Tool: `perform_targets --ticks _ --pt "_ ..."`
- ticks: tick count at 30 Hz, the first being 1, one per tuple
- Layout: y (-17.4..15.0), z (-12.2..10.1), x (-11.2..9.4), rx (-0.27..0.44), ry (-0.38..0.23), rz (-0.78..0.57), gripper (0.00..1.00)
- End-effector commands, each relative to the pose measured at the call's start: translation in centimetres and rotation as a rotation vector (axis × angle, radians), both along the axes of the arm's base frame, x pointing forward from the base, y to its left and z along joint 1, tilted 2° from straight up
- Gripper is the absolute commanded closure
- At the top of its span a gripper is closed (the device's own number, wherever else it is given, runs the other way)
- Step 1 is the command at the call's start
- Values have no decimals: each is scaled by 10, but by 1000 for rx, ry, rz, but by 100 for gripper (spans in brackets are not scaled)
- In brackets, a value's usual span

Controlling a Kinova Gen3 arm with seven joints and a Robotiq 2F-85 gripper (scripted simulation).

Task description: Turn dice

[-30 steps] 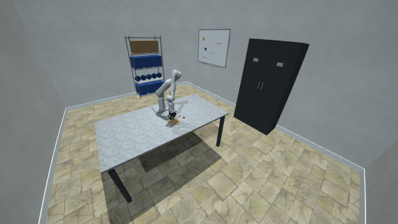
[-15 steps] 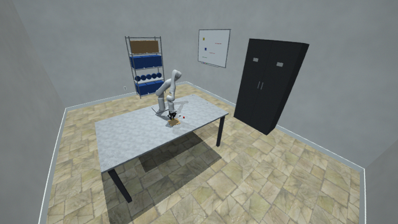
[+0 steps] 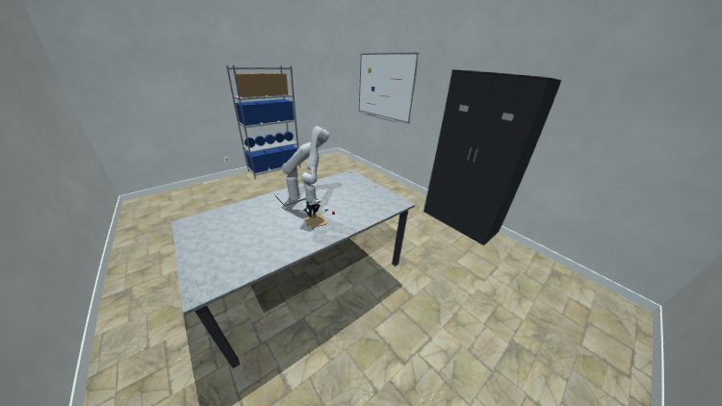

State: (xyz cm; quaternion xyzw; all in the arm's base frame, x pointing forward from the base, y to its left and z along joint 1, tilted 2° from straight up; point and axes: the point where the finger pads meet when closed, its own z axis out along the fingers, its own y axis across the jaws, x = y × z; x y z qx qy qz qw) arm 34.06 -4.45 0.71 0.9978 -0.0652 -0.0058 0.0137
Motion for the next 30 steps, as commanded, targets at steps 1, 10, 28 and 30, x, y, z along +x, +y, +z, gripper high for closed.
perform_targets --ticks 1,10,28,30 --pt "0 0 0 0 -1 0 77" --pt "0 0 0 0 -1 0 65" --pt "0 7 0 0 -1 0 65" --pt "0 10 1 0 -1 0 65"
